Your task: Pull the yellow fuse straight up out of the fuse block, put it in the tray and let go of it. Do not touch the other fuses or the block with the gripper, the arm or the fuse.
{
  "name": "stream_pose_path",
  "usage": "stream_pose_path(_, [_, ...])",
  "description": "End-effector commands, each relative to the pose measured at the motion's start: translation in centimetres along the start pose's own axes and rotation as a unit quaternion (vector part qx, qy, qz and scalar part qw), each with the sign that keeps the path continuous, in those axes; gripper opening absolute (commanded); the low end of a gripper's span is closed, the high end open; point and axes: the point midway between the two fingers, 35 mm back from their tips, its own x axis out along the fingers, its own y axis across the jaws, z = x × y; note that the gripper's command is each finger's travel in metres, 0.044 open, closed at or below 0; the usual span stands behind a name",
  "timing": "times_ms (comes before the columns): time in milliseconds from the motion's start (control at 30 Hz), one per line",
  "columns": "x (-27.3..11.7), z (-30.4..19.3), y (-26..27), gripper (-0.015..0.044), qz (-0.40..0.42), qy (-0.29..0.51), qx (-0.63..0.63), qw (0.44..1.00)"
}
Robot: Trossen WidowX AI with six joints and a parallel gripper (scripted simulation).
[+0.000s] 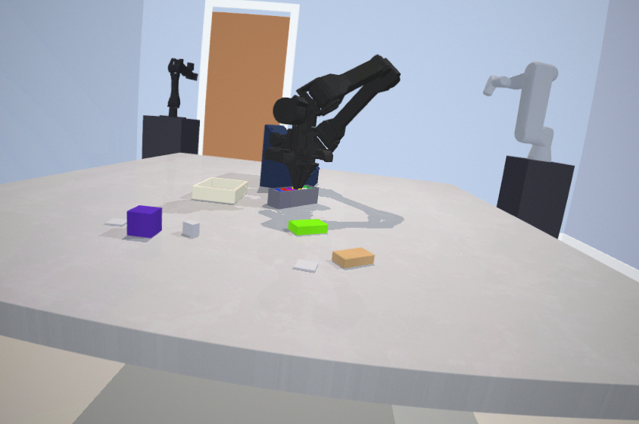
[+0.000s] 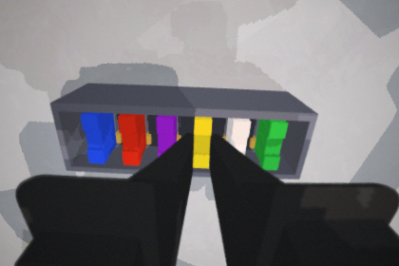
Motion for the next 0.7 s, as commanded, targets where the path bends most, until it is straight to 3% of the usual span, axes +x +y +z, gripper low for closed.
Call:
stream_pose_path(0, [0.0,-0.01,0.0,0.0019,0.0,0.0,0.0,1.0])
stream_pose_path(667, [-0.65,0.0,0.05,0.0,0.0,0.0,0.0,1.0])
